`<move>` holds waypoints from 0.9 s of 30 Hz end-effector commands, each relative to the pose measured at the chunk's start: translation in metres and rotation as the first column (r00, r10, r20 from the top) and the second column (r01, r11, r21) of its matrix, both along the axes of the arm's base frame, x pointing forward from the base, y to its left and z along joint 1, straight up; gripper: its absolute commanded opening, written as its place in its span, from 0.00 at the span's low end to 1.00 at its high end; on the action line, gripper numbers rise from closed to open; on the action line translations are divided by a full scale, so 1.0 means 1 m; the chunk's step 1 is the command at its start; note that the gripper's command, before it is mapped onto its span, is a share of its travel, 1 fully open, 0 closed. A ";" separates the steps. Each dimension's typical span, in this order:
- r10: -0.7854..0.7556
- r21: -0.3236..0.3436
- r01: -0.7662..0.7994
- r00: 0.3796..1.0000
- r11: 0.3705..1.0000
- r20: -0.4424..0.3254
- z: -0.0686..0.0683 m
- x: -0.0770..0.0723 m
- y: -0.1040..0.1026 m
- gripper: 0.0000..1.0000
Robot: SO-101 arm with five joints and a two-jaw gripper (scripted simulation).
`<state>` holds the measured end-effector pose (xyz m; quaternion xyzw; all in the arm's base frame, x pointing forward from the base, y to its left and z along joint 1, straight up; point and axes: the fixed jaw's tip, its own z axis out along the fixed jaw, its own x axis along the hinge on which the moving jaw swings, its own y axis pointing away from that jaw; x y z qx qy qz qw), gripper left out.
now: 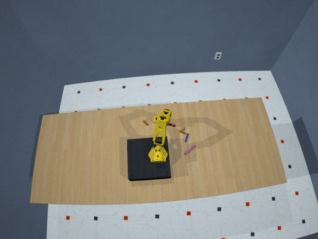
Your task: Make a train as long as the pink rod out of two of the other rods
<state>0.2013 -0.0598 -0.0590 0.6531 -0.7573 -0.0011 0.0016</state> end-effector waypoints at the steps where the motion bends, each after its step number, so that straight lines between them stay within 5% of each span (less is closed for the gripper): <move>1: 0.014 0.006 -0.014 1.000 1.000 -0.016 -0.001 -0.003 0.003 0.00; 27: 0.014 0.006 -0.014 1.000 1.000 -0.016 -0.006 -0.003 0.003 0.00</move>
